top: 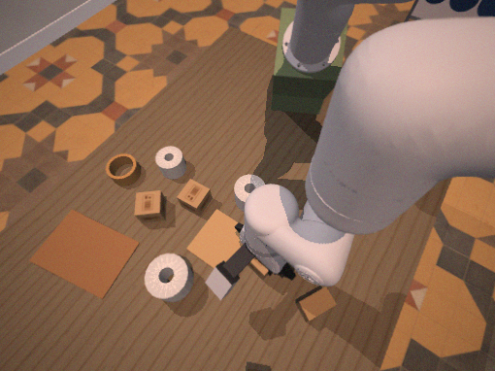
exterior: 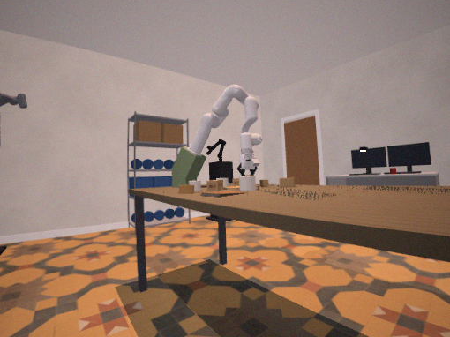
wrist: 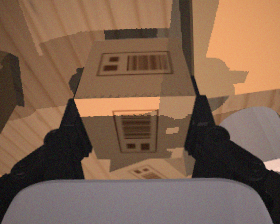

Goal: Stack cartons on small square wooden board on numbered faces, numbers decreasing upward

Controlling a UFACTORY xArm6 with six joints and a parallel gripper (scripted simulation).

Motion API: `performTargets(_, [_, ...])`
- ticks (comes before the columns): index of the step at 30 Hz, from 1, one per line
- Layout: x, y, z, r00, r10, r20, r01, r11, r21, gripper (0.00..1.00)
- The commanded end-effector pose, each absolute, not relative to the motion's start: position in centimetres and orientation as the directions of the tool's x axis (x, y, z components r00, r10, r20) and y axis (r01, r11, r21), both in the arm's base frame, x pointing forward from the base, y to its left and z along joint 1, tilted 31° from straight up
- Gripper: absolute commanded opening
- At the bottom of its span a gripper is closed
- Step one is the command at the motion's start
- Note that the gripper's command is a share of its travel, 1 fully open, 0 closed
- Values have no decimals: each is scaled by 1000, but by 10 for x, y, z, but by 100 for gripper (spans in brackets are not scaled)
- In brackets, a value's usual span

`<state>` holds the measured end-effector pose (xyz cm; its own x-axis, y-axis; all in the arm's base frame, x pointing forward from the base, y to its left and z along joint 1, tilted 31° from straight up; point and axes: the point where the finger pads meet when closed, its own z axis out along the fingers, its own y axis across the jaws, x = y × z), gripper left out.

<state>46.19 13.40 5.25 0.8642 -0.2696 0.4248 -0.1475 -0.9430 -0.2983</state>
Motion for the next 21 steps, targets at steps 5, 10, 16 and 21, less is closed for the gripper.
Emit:
performTargets(5, [450,127,77,866,-269,421,-148,-943,-298,0])
performTargets(10, [445,126,84,866,-269,421,-148,-943,-298,0])
performTargets(16, [442,126,89,866,-269,421,-148,-943,-299,0])
performTargets(21, [445,103,87,868,-268,417,-149,-943,-296,0])
